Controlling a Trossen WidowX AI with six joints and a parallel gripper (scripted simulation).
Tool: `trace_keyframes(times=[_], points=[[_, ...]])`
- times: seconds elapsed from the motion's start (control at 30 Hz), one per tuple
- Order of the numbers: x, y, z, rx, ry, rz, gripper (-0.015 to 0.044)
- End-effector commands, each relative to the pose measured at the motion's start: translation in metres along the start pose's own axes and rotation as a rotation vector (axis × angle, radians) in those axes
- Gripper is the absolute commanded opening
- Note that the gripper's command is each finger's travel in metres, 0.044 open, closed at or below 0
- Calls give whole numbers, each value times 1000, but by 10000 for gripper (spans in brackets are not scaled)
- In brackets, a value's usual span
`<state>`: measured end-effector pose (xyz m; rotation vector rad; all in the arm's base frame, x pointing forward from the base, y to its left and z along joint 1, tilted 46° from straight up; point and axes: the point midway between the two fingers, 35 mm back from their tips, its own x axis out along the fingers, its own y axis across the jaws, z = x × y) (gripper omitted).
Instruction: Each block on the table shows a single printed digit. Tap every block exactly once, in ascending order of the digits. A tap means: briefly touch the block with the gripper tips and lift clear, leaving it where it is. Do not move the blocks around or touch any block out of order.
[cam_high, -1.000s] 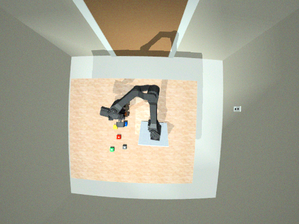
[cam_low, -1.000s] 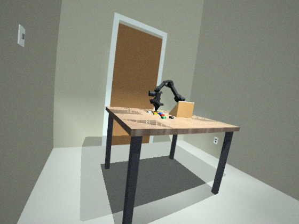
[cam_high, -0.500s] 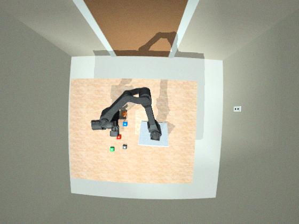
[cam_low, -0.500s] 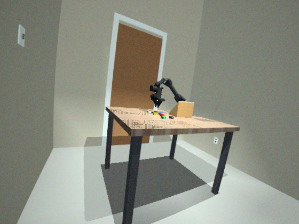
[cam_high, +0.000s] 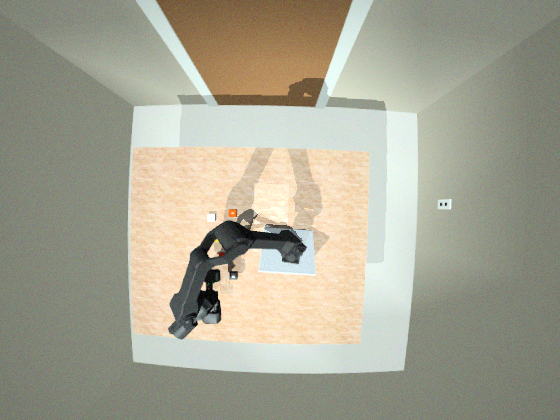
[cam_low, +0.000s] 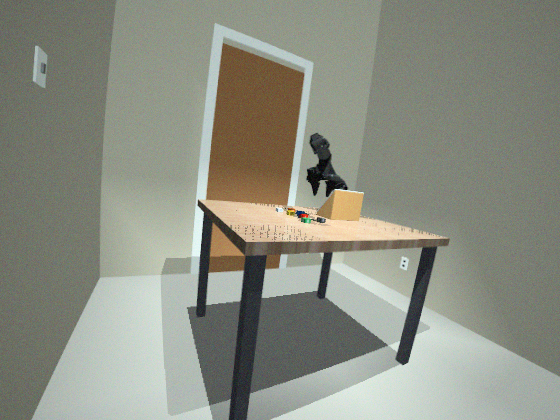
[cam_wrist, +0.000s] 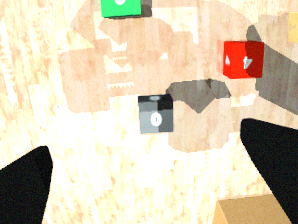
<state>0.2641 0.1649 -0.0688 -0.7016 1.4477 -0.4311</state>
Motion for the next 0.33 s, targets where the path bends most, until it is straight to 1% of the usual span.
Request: trace_keyframes(times=[0.0, 0.1, 0.3], points=[[1, 55, -30, 30, 19, -42, 400], [2, 68, -38, 40, 19, -55, 400], [2, 68, -38, 40, 19, -55, 400]])
